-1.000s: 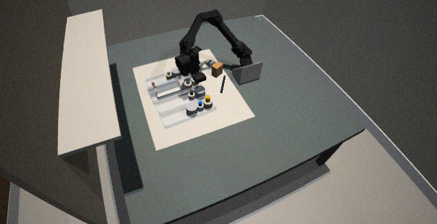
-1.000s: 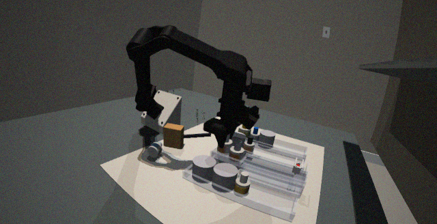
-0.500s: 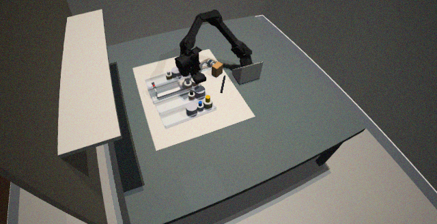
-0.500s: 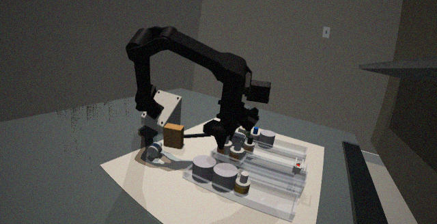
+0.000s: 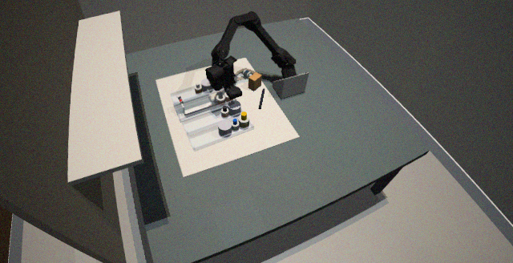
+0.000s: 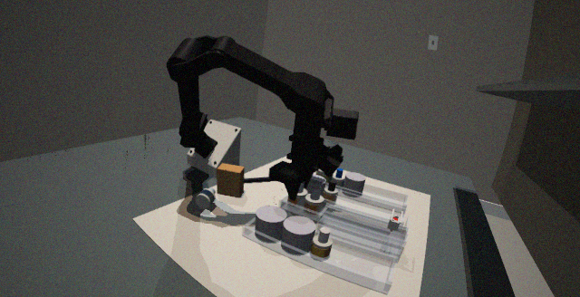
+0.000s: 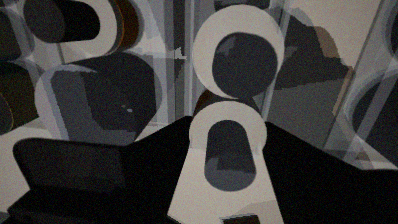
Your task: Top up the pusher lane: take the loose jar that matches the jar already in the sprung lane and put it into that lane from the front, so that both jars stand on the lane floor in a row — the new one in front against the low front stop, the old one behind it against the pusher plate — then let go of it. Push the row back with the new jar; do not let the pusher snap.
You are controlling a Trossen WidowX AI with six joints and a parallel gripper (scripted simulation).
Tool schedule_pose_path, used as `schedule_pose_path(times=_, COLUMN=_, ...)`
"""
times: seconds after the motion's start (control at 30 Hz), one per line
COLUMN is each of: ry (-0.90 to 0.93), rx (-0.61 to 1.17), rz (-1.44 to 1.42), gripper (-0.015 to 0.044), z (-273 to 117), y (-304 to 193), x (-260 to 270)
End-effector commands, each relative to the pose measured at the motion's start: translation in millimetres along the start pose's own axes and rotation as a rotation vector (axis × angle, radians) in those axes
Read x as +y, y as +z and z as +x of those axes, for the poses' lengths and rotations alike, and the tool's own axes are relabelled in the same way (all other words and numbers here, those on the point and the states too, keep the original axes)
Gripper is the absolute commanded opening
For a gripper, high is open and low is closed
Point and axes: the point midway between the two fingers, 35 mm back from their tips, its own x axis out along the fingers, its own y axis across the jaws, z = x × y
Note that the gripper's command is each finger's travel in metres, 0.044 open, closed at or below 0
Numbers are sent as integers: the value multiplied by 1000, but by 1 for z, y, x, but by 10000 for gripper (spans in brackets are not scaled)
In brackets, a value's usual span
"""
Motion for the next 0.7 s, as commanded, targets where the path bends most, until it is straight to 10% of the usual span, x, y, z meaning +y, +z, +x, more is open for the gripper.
schedule_pose_path(times=0.0, ry=-7, rx=-9, rz=8, gripper=0, z=2, y=2, x=-2)
schedule_pose_path(times=0.67, ry=-7, rx=-9, rz=8, gripper=0, z=4, y=0, x=-2)
